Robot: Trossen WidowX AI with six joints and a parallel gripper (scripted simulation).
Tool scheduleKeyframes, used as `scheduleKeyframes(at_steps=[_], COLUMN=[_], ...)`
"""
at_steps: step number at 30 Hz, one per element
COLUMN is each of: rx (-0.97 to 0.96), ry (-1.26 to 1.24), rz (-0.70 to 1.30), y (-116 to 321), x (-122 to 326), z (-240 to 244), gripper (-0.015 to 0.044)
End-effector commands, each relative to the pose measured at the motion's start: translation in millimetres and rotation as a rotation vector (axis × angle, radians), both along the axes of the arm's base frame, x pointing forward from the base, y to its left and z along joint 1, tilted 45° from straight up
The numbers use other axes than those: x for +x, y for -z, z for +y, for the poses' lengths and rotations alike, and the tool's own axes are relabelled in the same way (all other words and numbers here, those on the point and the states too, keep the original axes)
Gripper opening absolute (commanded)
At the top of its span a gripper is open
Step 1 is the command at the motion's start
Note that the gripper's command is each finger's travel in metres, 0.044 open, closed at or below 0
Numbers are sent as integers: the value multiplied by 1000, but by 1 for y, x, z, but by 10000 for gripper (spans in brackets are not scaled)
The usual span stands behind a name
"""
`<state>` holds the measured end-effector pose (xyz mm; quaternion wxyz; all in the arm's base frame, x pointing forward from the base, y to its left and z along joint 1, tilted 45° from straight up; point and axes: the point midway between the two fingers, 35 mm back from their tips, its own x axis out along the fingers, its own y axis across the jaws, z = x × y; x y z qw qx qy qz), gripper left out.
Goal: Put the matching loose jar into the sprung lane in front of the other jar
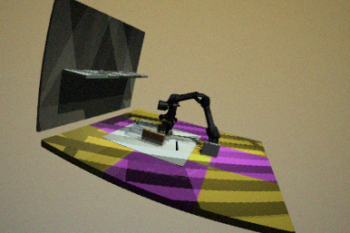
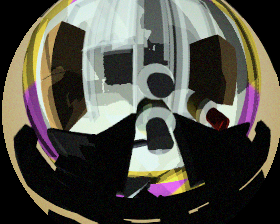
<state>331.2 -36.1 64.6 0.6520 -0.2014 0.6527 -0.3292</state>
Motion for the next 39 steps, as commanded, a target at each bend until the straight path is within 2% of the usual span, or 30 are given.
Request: scheduleKeyframes(at_steps=[1, 39], rx=[-13, -13], ry=[-1, -1], rz=[-18, -18], y=[-3, -1], x=[5, 7], z=[-3, -6], gripper=[0, 0])
